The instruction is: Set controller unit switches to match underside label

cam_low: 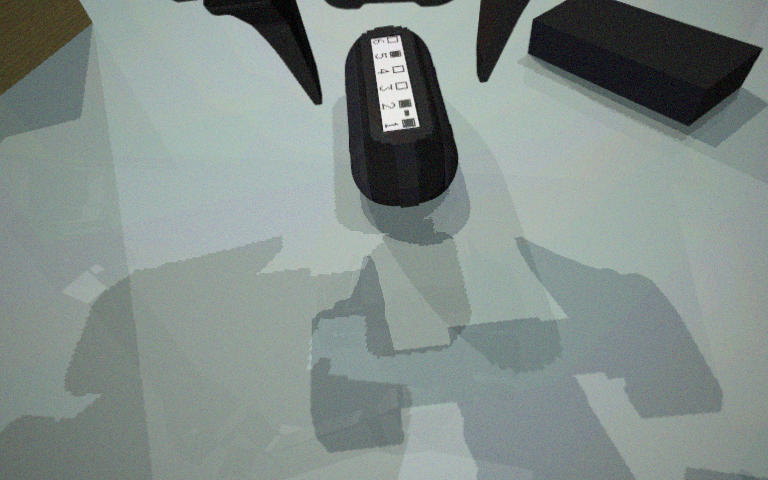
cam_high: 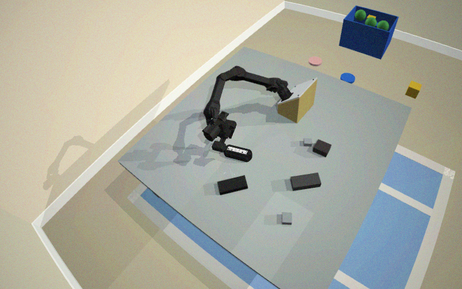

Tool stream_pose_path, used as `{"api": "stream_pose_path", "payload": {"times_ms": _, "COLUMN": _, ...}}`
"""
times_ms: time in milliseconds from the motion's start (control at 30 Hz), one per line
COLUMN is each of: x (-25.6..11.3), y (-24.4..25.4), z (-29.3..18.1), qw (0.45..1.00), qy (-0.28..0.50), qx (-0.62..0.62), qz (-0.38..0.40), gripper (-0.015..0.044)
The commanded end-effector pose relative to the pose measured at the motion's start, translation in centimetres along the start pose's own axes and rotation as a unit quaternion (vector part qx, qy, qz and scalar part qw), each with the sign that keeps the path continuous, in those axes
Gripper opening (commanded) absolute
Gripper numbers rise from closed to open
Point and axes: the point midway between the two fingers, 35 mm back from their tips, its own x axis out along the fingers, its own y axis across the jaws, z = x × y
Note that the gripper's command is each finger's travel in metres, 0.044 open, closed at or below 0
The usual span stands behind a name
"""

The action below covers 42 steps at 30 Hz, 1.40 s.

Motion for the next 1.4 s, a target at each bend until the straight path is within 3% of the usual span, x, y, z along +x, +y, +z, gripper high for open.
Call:
{"api": "stream_pose_path", "payload": {"times_ms": 0, "x": 0.7, "y": 0.0, "z": 0.0, "qw": 1.0, "qy": -0.003, "qx": -0.002, "qz": -0.001, "gripper": 0.044}}
{"api": "stream_pose_path", "payload": {"times_ms": 1000, "x": 5.3, "y": -0.1, "z": 0.1, "qw": 1.0, "qy": -0.004, "qx": -0.002, "qz": -0.001, "gripper": 0.044}}
{"api": "stream_pose_path", "payload": {"times_ms": 1133, "x": 5.3, "y": -0.1, "z": 0.1, "qw": 1.0, "qy": -0.004, "qx": -0.002, "qz": -0.001, "gripper": 0.0335}}
{"api": "stream_pose_path", "payload": {"times_ms": 1367, "x": 5.3, "y": -0.1, "z": 0.1, "qw": 1.0, "qy": -0.004, "qx": -0.002, "qz": -0.001, "gripper": 0.0326}}
